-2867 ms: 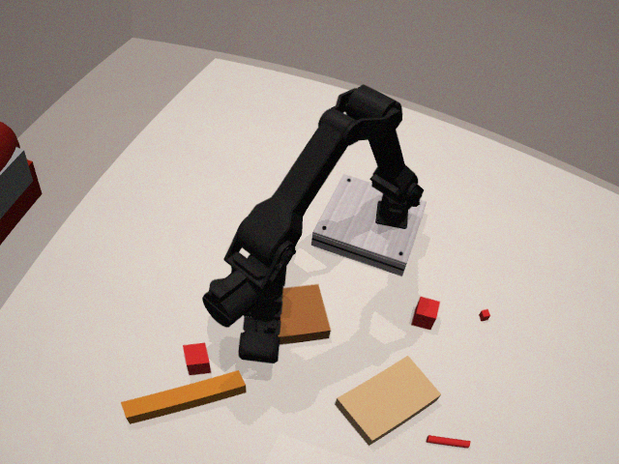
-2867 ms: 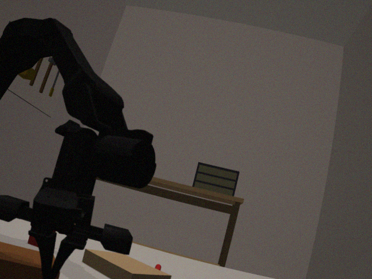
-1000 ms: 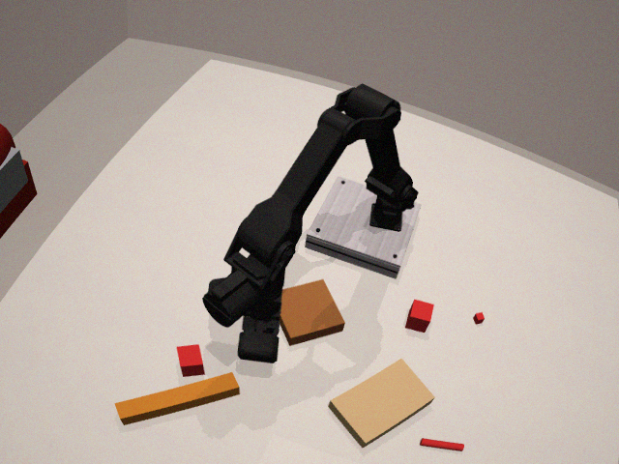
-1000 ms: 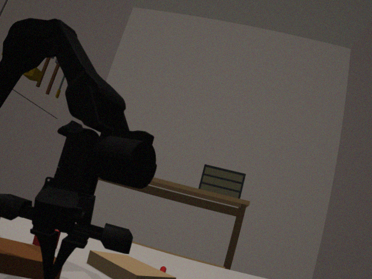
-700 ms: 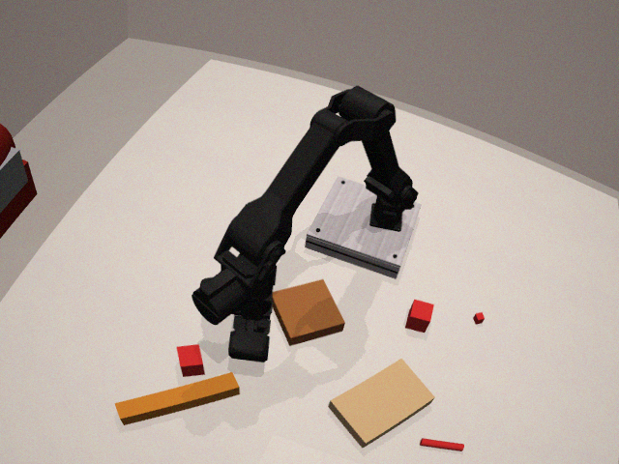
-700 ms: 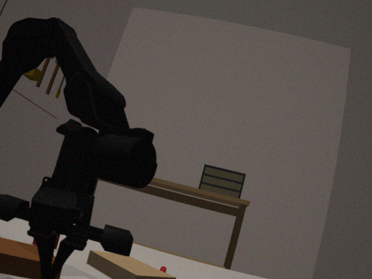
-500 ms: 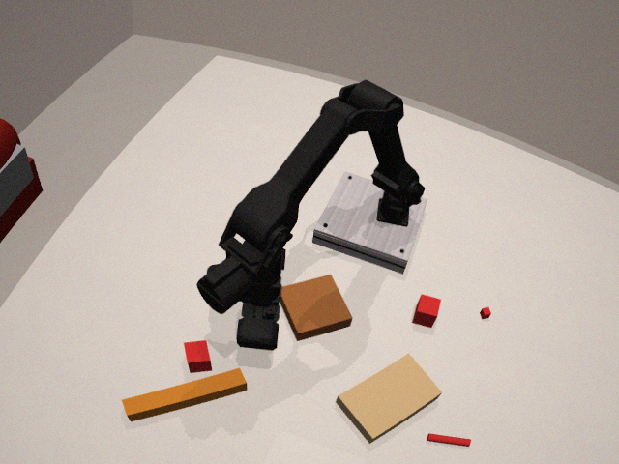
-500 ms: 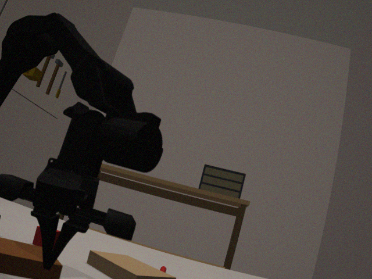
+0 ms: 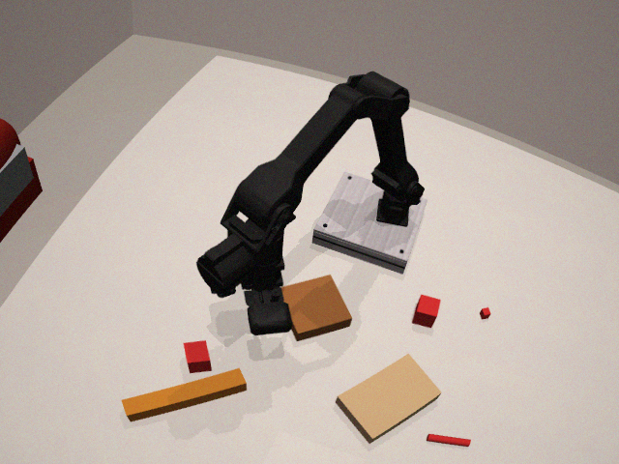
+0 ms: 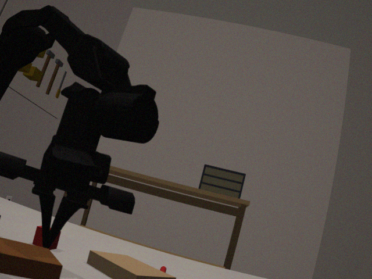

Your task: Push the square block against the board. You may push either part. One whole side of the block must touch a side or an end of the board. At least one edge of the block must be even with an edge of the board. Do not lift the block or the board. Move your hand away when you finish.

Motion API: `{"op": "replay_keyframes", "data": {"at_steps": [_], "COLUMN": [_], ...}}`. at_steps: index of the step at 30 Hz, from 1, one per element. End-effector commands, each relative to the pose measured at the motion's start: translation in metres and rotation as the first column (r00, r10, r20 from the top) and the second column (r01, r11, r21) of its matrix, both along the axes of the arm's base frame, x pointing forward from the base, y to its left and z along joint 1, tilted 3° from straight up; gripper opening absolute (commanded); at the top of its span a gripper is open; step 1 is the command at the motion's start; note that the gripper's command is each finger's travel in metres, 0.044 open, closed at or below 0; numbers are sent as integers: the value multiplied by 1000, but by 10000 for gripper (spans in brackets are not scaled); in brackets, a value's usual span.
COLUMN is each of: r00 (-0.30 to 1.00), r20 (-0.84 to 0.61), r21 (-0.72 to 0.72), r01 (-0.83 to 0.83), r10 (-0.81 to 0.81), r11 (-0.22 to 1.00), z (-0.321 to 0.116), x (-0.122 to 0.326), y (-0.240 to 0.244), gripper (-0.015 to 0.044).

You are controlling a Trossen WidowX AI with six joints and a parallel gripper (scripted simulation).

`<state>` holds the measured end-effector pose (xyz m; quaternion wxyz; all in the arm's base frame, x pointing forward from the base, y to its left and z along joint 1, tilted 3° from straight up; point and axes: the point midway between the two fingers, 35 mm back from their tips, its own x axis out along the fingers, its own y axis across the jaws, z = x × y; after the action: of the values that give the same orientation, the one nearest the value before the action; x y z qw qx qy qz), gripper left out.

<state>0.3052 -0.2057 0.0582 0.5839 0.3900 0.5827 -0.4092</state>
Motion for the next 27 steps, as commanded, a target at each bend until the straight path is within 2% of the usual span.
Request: {"op": "replay_keyframes", "data": {"at_steps": [1, 13, 27], "r00": [994, 868, 539], "r20": [-1, -11, -16], "r21": [1, 10, 25], "r01": [-105, -496, -842], "r10": [105, 496, 842], "r11": [994, 868, 539], "z": [2, 3, 3], "x": [-8, -33, -62], "y": [-1, 0, 3], "gripper": [0, 0, 0]}}
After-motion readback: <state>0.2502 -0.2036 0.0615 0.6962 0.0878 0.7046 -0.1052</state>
